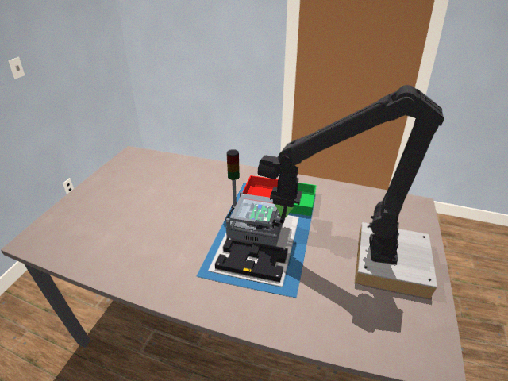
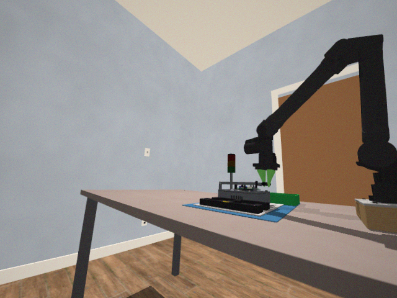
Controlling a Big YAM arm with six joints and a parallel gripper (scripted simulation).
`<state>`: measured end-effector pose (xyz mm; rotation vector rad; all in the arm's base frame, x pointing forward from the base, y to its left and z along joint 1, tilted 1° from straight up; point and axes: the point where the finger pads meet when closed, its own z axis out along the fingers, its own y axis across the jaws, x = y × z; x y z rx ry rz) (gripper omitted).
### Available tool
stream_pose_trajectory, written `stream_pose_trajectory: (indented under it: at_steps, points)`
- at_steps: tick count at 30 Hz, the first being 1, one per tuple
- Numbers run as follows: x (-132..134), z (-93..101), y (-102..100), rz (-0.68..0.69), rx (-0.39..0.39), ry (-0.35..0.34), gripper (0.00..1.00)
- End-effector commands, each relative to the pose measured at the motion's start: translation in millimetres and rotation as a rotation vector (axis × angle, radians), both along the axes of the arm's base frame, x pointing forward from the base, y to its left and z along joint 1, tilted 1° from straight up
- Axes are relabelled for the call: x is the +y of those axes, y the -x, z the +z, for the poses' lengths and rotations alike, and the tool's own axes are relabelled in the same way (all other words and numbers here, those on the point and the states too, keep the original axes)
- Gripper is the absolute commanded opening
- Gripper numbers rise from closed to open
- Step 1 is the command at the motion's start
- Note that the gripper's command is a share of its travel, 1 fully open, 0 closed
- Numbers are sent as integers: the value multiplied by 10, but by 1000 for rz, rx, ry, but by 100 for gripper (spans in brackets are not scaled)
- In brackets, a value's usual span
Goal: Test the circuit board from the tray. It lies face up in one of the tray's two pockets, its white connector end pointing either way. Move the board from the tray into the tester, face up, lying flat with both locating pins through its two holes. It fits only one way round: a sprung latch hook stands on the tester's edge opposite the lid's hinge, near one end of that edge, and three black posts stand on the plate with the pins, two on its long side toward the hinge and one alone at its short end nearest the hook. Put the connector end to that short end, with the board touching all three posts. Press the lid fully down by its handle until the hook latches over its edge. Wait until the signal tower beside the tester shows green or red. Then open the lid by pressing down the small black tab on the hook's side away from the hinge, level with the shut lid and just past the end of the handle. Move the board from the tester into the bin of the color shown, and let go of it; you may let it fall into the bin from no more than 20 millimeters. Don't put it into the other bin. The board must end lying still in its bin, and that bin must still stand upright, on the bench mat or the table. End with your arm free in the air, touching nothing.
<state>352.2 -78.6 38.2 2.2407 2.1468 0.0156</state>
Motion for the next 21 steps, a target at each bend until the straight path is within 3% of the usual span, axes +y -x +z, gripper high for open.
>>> stream_pose_trajectory:
  at_steps: [1, 21]
  points:
    - [-19, -246, -27, 2, 14, -6, 0]
    - [-20, -273, -27, 2, 14, -6, 0]
